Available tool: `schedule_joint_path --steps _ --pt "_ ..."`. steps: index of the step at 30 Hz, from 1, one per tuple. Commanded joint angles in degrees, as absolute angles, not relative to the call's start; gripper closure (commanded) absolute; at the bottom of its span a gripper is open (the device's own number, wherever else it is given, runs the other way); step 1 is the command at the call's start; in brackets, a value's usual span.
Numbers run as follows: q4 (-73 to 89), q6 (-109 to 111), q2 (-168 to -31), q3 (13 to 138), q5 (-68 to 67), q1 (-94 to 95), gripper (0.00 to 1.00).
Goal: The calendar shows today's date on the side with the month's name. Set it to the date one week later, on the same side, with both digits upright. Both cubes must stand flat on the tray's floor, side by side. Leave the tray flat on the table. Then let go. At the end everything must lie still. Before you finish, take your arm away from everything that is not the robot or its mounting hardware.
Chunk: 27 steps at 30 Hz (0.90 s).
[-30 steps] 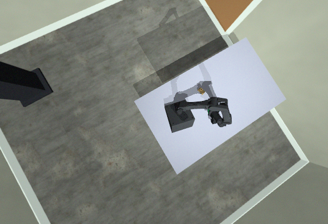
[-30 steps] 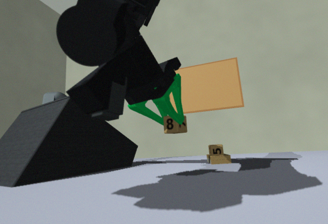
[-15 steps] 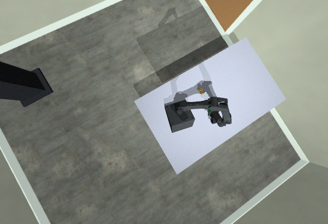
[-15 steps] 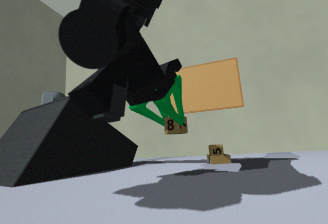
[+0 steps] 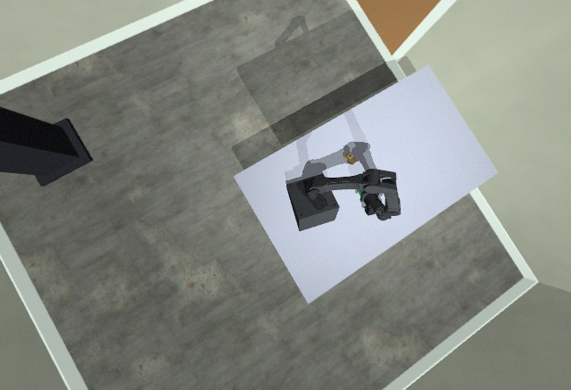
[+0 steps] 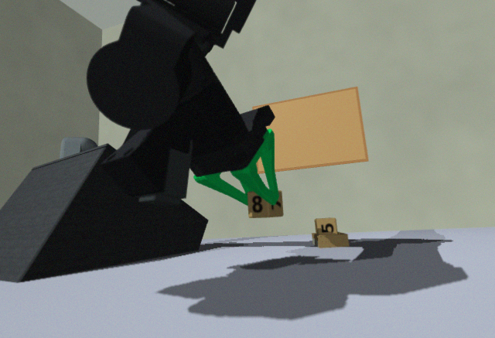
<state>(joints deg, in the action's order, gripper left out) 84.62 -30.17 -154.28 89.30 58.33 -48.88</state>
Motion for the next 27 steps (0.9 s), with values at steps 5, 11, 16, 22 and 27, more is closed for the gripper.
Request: schedule_joint_path --steps 5,11,16,22,27 --pt "80.7 -31.5 -156.1 87.9 59.8 -48.1 0.74" --pt "78.6 -32.2 -157.2 87.6 60.4 -47.1 0.74" --pt "77.4 -32.8 -157.8 88.1 60.8 -47.6 0.74" --pt "75.8 -33.4 -158.6 87.2 61.3 -46.5 0.74" --pt "74.9 -33.8 -159.1 88.0 61.6 -46.0 0.74"
